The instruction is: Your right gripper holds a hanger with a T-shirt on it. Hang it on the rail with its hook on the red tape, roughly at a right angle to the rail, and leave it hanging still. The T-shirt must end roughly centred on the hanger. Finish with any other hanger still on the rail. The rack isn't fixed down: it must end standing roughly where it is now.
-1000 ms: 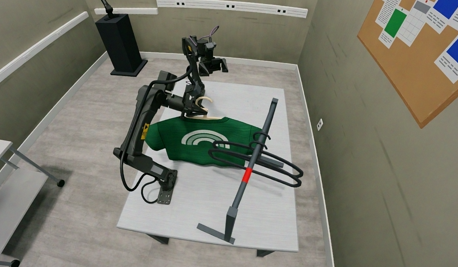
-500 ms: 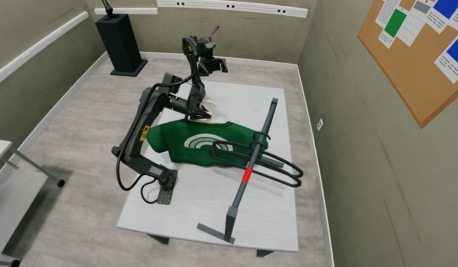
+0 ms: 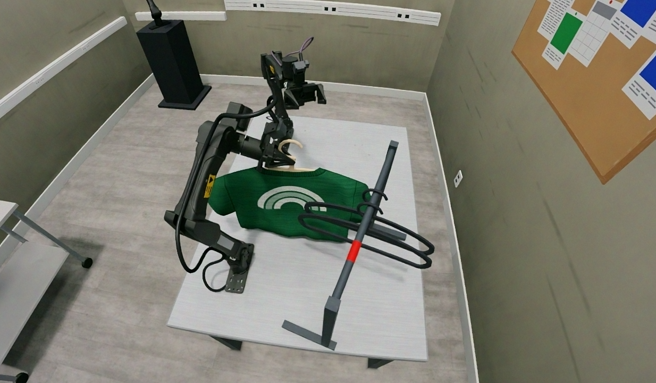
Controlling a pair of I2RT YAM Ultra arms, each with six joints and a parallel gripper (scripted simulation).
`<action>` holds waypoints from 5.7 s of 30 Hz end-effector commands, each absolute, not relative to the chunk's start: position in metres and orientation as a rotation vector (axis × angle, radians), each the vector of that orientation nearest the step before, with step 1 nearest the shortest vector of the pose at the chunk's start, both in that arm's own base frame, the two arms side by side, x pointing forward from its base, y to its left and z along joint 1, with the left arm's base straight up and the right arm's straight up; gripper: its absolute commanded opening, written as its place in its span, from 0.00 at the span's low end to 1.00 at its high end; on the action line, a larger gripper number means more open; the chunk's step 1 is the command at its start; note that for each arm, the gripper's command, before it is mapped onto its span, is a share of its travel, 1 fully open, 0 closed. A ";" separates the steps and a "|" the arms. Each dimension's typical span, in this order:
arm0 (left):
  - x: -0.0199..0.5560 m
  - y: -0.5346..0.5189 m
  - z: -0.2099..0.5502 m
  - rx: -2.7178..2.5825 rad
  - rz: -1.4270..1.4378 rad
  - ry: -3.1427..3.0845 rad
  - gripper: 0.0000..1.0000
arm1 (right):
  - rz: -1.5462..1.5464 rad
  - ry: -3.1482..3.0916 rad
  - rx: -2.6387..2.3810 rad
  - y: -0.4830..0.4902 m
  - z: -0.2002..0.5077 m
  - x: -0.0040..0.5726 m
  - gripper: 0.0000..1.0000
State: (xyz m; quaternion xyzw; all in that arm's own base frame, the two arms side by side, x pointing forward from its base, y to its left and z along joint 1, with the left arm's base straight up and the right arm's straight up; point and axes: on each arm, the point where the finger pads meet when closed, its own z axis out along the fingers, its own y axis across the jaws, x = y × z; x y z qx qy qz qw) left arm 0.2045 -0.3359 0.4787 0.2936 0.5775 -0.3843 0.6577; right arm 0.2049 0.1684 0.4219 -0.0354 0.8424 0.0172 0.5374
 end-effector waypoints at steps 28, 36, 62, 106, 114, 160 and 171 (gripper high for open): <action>0.201 -0.334 0.498 0.649 -0.885 1.265 1.00 | -0.029 1.933 0.074 0.150 0.406 0.416 0.01; 0.201 -0.334 0.498 0.649 -0.885 1.265 1.00 | -0.046 1.933 0.101 0.141 0.408 0.418 0.01; 0.201 -0.334 0.498 0.649 -0.885 1.265 1.00 | -0.019 1.844 0.143 0.132 0.456 0.413 0.01; 0.201 -0.334 0.498 0.649 -0.885 1.265 1.00 | 0.003 1.808 0.129 0.138 0.463 0.449 0.01; 0.201 -0.334 0.498 0.649 -0.885 1.265 1.00 | -0.026 1.817 0.155 0.129 0.459 0.473 0.01; 0.201 -0.334 0.498 0.649 -0.885 1.265 1.00 | -0.053 1.822 0.153 0.013 0.457 0.425 0.01; 0.201 -0.334 0.498 0.649 -0.885 1.265 1.00 | -0.041 1.821 0.132 -0.037 0.458 0.406 0.01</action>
